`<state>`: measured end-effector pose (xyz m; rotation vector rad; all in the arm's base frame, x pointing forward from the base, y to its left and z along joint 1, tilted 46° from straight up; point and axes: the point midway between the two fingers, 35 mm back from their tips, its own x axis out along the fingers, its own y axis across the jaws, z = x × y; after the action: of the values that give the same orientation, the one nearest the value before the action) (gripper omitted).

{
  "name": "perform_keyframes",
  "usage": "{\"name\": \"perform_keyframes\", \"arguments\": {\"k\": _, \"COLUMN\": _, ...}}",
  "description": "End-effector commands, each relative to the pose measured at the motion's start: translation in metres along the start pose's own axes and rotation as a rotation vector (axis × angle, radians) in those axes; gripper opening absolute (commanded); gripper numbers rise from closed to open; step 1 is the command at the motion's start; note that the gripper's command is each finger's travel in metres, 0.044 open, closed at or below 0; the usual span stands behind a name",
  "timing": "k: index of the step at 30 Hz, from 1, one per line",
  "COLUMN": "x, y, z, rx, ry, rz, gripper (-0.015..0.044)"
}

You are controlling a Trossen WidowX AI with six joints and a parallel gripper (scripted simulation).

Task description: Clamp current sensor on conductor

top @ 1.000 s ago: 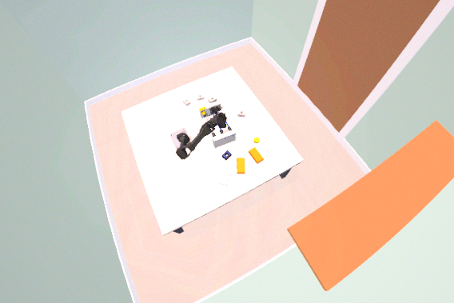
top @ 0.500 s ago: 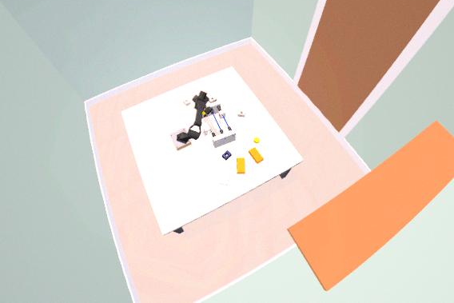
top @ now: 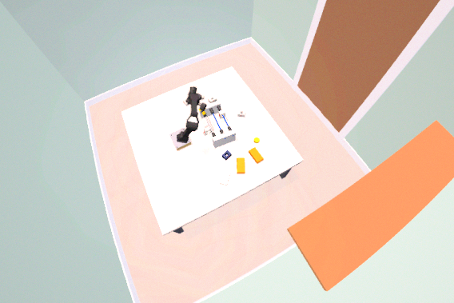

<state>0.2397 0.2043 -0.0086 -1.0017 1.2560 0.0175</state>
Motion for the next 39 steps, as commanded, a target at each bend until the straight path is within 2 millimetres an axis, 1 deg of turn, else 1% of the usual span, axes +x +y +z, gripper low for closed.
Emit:
{"name": "perform_keyframes", "arguments": {"k": 1, "x": 0.001, "y": 0.000, "z": -0.001, "rx": -0.005, "ry": 0.004, "rz": -0.010, "gripper": 0.0440}}
{"name": "perform_keyframes", "arguments": {"k": 10, "x": 0.001, "y": 0.000, "z": -0.001, "rx": -0.005, "ry": 0.004, "rz": -0.010, "gripper": 0.0440}}
{"name": "perform_keyframes", "arguments": {"k": 11, "x": 0.001, "y": -0.002, "z": -0.002, "rx": 0.002, "ry": 0.006, "rz": -0.012, "gripper": 0.0414}}
{"name": "perform_keyframes", "arguments": {"k": 12, "x": 0.002, "y": -0.010, "z": -0.006, "rx": 0.021, "ry": 0.012, "rz": -0.018, "gripper": 0.0387}}
{"name": "perform_keyframes", "arguments": {"k": 15, "x": 0.011, "y": -0.052, "z": -0.034, "rx": 0.133, "ry": 0.045, "rz": -0.055, "gripper": 0.0309}}
{"name": "perform_keyframes", "arguments": {"k": 16, "x": 0.014, "y": -0.066, "z": -0.045, "rx": 0.173, "ry": 0.058, "rz": -0.069, "gripper": 0.0294}}
{"name": "perform_keyframes", "arguments": {"k": 20, "x": 0.026, "y": -0.111, "z": -0.097, "rx": 0.329, "ry": 0.110, "rz": -0.130, "gripper": 0.0294}}
{"name": "perform_keyframes", "arguments": {"k": 22, "x": 0.032, "y": -0.126, "z": -0.123, "rx": 0.398, "ry": 0.134, "rz": -0.159, "gripper": 0.0294}}
{"name": "perform_keyframes", "arguments": {"k": 23, "x": 0.033, "y": -0.129, "z": -0.130, "rx": 0.416, "ry": 0.140, "rz": -0.167, "gripper": 0.0294}}
{"name": "perform_keyframes", "arguments": {"k": 24, "x": 0.033, "y": -0.130, "z": -0.132, "rx": 0.422, "ry": 0.142, "rz": -0.170, "gripper": 0.0294}}
{"name": "perform_keyframes", "arguments": {"k": 31, "x": 0.034, "y": -0.130, "z": -0.132, "rx": 0.422, "ry": 0.142, "rz": -0.170, "gripper": 0.0294}}
{"name": "perform_keyframes", "arguments": {"k": 39, "x": 0.046, "y": -0.131, "z": -0.133, "rx": 0.422, "ry": 0.142, "rz": -0.167, "gripper": 0.0294}}
